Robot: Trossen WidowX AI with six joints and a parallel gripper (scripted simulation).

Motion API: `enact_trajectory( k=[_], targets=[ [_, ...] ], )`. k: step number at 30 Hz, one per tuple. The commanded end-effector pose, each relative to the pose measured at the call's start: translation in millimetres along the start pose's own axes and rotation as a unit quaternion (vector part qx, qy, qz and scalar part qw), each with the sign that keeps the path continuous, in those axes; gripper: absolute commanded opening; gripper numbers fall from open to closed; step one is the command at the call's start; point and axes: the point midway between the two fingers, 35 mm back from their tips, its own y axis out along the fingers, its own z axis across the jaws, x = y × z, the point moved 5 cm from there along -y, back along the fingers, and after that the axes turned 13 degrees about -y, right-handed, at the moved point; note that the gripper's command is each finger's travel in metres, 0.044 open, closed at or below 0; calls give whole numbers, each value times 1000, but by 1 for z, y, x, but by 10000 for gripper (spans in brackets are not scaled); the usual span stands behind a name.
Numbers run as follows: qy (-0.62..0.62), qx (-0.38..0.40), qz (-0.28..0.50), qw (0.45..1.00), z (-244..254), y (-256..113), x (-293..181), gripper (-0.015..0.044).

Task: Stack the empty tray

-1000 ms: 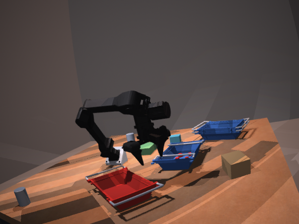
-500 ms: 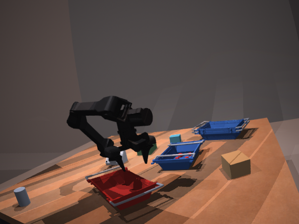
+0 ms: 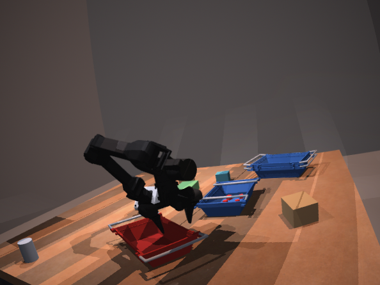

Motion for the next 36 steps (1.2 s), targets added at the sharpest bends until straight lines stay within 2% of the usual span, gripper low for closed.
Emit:
enact_trajectory(
  k=[1, 6, 17, 32, 36],
  targets=[
    [-4, 2, 4, 1000, 1, 15, -3, 440],
    [-4, 1, 3, 1000, 1, 31, -4, 440],
    [-4, 1, 3, 1000, 1, 32, -4, 440],
    [-4, 1, 3, 1000, 1, 32, -4, 220],
    [-4, 1, 3, 1000, 1, 32, -4, 193]
  ],
)
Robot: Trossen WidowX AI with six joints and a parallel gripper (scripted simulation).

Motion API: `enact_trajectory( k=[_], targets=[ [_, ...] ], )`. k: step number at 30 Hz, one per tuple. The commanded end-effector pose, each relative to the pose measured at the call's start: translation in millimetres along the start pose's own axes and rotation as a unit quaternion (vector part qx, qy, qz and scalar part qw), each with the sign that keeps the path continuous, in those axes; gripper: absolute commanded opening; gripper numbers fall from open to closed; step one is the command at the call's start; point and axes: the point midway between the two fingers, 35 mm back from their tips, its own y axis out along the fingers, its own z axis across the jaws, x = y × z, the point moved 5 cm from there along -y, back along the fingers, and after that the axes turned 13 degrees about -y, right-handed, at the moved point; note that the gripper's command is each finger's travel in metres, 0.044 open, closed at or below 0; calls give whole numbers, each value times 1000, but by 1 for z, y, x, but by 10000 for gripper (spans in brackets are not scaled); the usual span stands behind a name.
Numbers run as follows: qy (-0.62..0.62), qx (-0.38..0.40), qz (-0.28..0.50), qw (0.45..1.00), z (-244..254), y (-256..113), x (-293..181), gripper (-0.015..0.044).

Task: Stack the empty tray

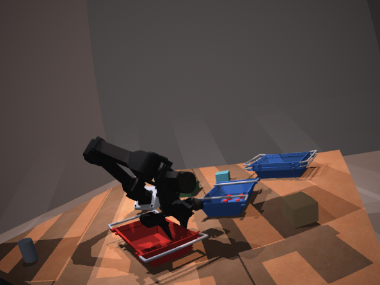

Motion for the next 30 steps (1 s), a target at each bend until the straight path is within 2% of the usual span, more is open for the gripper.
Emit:
enact_trajectory(
  k=[1, 30],
  targets=[
    [-3, 3, 1, 1000, 1, 1, -1, 187],
    [-2, 4, 1, 1000, 2, -6, 0, 0]
  ],
)
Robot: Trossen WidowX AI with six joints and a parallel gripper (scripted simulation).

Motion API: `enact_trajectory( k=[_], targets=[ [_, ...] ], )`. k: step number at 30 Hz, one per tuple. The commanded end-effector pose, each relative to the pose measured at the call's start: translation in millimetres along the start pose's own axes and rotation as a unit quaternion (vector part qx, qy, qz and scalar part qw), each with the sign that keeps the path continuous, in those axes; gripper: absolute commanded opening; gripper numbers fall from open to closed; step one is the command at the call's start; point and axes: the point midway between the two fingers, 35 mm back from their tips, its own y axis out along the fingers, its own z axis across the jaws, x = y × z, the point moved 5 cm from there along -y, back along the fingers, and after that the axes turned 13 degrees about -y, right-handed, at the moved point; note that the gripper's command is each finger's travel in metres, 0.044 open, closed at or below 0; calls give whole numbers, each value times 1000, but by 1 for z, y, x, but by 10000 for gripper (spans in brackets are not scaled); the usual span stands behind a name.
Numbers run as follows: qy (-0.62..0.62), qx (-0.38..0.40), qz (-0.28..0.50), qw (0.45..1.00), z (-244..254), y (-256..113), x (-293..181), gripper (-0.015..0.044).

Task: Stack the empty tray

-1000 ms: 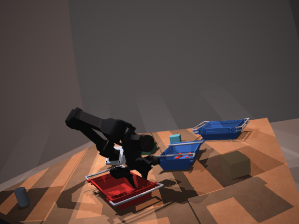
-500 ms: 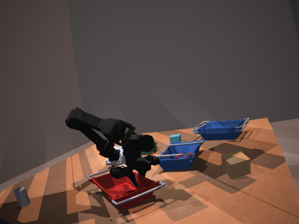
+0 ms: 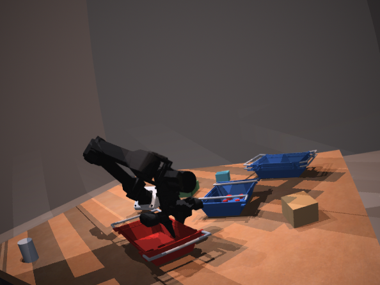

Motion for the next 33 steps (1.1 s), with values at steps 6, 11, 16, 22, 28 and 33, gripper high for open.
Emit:
enact_trajectory(
  k=[6, 11, 16, 22, 28, 33],
  targets=[
    [1, 8, 1, 1000, 3, -32, 3, 0],
    [0, 8, 2, 1000, 2, -56, 2, 0],
    [0, 7, 1, 1000, 1, -76, 0, 0],
    [-1, 8, 0, 1000, 3, -80, -5, 0],
    [-4, 13, -10, 1000, 16, -98, -32, 0],
    [-7, 15, -20, 1000, 24, -110, -59, 0]
  ],
)
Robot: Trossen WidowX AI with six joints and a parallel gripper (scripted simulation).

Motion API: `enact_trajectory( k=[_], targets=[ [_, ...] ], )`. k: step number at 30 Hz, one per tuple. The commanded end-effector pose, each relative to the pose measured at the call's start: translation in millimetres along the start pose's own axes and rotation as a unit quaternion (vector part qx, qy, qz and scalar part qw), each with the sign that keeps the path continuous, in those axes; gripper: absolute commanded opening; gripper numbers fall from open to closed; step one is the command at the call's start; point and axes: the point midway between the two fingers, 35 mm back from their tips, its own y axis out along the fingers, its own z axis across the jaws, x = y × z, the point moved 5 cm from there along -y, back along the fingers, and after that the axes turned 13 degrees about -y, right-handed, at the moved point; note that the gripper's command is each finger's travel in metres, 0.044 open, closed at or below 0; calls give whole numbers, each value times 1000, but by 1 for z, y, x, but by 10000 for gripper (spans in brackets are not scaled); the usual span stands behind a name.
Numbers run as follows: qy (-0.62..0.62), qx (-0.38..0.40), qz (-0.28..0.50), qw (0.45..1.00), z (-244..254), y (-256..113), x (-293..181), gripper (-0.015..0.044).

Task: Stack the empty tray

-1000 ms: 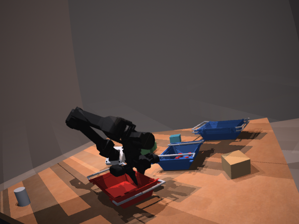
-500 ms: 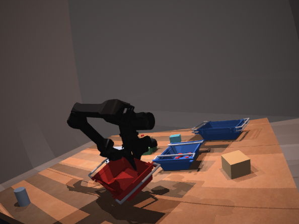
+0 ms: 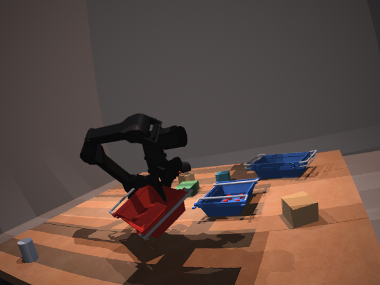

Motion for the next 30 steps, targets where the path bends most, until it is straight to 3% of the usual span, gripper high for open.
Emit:
enact_trajectory(
  k=[1, 30],
  targets=[
    [-3, -4, -10, 1000, 3, -8, -17, 0],
    [-24, -2, -10, 1000, 8, -9, -16, 0]
  ],
)
